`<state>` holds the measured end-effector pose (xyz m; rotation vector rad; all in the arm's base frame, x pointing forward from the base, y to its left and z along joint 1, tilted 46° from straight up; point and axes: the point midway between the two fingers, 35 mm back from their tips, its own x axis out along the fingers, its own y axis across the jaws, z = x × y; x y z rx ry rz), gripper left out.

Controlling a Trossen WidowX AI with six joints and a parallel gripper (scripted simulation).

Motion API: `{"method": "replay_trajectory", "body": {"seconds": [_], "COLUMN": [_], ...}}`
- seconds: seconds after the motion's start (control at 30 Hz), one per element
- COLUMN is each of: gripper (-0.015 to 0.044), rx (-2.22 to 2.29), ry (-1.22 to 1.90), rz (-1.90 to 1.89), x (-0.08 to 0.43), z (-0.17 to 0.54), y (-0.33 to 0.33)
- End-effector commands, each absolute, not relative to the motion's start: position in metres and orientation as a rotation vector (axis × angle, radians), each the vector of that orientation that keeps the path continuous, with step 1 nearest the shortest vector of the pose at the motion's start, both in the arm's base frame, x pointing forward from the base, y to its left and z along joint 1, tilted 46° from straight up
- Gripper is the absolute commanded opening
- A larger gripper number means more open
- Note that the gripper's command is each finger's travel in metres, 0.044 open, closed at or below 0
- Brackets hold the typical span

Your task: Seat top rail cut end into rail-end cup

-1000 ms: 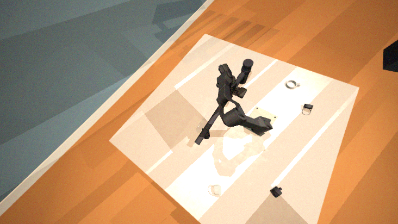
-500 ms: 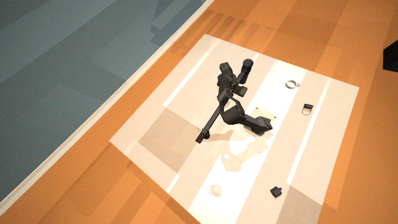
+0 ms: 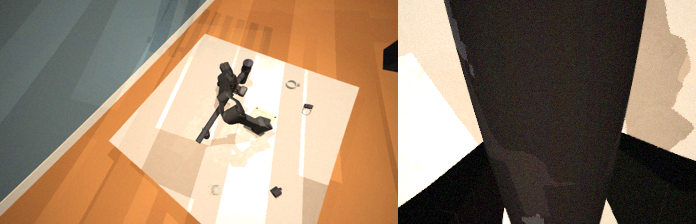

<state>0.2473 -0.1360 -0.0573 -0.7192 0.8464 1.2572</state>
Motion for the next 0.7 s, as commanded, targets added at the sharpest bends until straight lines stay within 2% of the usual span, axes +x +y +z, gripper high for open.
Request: {"method": "replay_trajectory", "body": {"seconds": [0.0, 0.4, 0.67], "gripper": [0.0131, 0.044, 0.044], "rx": [-0.72, -0.719, -0.718], "ry": [0.847, 0.847, 0.847], "rz": [1.256, 1.257, 1.258], "x": [0.247, 0.248, 0.246], "z": [-0.057, -0.03, -0.001], "y": [-0.136, -0.137, -0.135]}}
